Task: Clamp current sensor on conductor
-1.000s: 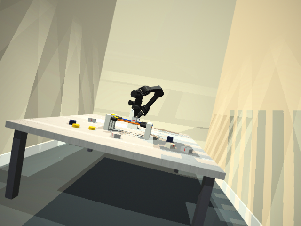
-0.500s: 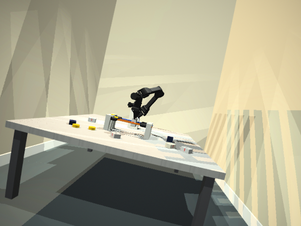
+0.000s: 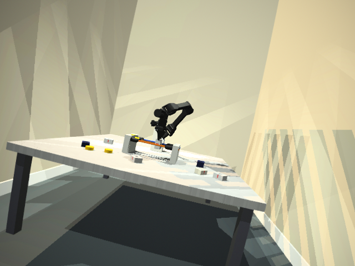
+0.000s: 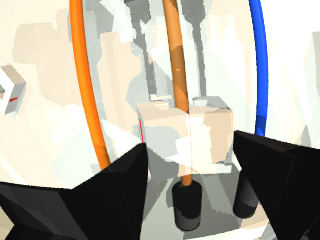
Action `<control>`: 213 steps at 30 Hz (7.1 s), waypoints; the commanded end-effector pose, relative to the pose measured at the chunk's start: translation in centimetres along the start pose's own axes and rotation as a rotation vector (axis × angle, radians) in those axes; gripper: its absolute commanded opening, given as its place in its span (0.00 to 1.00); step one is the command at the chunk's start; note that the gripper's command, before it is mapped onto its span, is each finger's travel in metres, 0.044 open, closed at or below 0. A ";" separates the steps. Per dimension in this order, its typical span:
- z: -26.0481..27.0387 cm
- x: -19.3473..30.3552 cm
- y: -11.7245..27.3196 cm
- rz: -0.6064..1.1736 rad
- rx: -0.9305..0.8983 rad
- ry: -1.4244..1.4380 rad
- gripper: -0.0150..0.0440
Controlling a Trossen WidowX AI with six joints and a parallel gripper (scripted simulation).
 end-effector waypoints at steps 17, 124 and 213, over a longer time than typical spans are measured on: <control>0.0 0.0 0.0 0.000 0.001 0.002 0.25; 0.1 0.3 -6.4 0.001 0.010 0.005 0.25; 0.0 0.0 -5.1 0.007 0.004 -0.015 0.60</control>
Point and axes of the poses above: the point midway between the two fingers, 35 mm back from their tips, its own y axis back along the fingers, its own z axis across the jaws, x = y × z, the point moved 5 cm from there along y, back along the fingers, and after that the axes turned 5 degrees about -y, right-handed, at the moved point
